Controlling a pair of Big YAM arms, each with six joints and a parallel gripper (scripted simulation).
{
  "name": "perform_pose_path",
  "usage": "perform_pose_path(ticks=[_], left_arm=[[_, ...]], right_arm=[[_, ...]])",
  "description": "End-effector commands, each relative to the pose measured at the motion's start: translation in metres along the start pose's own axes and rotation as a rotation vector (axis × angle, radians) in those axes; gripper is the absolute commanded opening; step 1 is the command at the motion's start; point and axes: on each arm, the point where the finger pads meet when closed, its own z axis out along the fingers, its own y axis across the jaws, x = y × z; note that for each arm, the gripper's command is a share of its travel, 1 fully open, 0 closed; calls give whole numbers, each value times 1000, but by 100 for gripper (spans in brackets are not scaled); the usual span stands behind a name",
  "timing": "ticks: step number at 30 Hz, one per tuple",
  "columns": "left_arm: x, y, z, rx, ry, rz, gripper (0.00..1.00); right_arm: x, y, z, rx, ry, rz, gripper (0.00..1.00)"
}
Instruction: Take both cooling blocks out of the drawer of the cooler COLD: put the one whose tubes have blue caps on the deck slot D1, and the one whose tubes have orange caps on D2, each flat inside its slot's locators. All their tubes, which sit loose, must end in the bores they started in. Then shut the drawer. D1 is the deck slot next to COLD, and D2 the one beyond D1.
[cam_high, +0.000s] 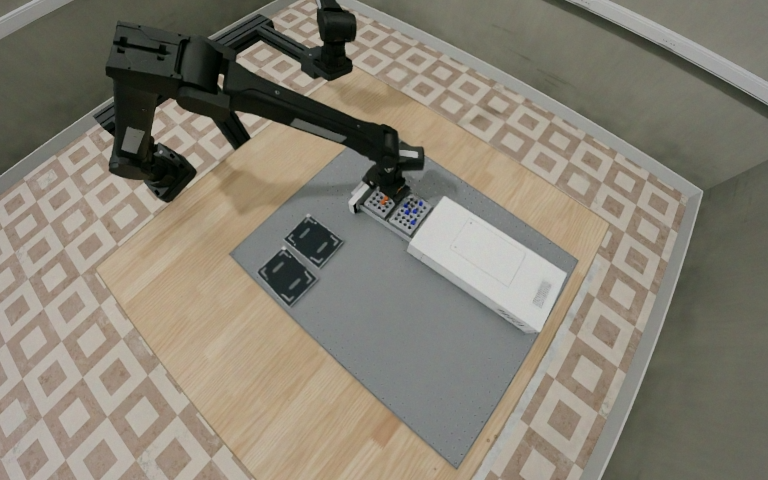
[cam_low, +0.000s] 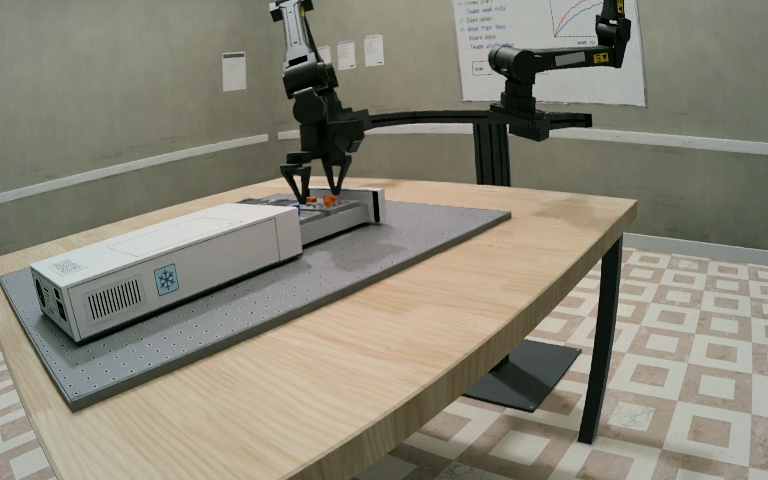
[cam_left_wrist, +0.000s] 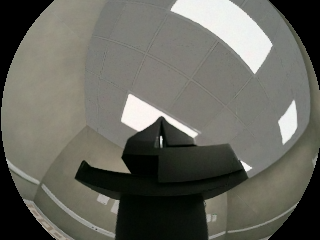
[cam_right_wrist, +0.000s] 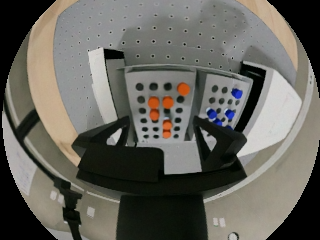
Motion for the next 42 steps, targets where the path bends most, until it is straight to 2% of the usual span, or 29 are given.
perform_pose_path(ticks=[1, 18, 42], left_arm=[[24, 1, 8, 2, 35, -2, 0], [24, 1, 8, 2, 35, -2, 0], [24, 1, 8, 2, 35, -2, 0]], right_arm=[[-8, -21, 13, 28, -21, 3, 100], [-8, -21, 33, 27, -20, 3, 100], [-16, -11, 31, 20, -14, -18, 100]])
